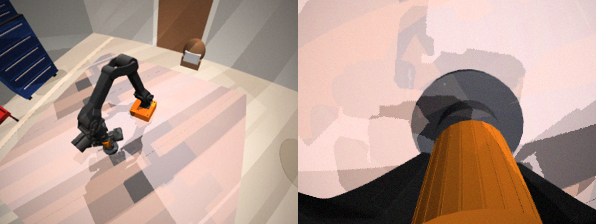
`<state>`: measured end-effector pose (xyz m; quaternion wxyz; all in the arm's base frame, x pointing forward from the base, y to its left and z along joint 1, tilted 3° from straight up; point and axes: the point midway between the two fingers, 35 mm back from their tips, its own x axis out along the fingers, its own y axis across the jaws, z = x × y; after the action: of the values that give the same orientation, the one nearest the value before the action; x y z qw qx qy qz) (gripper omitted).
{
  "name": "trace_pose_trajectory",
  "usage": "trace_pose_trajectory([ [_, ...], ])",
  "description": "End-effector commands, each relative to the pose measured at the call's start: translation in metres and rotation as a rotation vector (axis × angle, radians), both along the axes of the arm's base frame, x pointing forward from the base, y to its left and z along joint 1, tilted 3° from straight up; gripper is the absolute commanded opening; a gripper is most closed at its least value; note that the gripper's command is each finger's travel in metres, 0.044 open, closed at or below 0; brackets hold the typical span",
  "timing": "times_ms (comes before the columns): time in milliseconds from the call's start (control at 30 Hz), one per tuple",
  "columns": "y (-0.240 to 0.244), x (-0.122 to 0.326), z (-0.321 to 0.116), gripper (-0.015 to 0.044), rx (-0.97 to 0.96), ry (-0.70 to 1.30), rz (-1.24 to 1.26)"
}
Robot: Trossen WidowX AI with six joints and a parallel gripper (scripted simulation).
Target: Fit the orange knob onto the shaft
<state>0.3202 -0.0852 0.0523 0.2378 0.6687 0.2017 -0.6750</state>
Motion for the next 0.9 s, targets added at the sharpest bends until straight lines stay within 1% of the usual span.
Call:
trace_pose_trajectory([
  [0, 0.0, 0.0007, -0.0003, 0.0, 0.0, -0.003, 0.008],
  [433, 0.0, 0.0007, -0.0003, 0.0, 0.0, -0.003, 0.008],
  [633, 0.0012, -0.001, 0.007, 0.0, 0.0, -0.005, -0.05],
  [867, 0.0021, -0.0021, 0.0033, 0.0, 0.001, -0.008, -0.102],
])
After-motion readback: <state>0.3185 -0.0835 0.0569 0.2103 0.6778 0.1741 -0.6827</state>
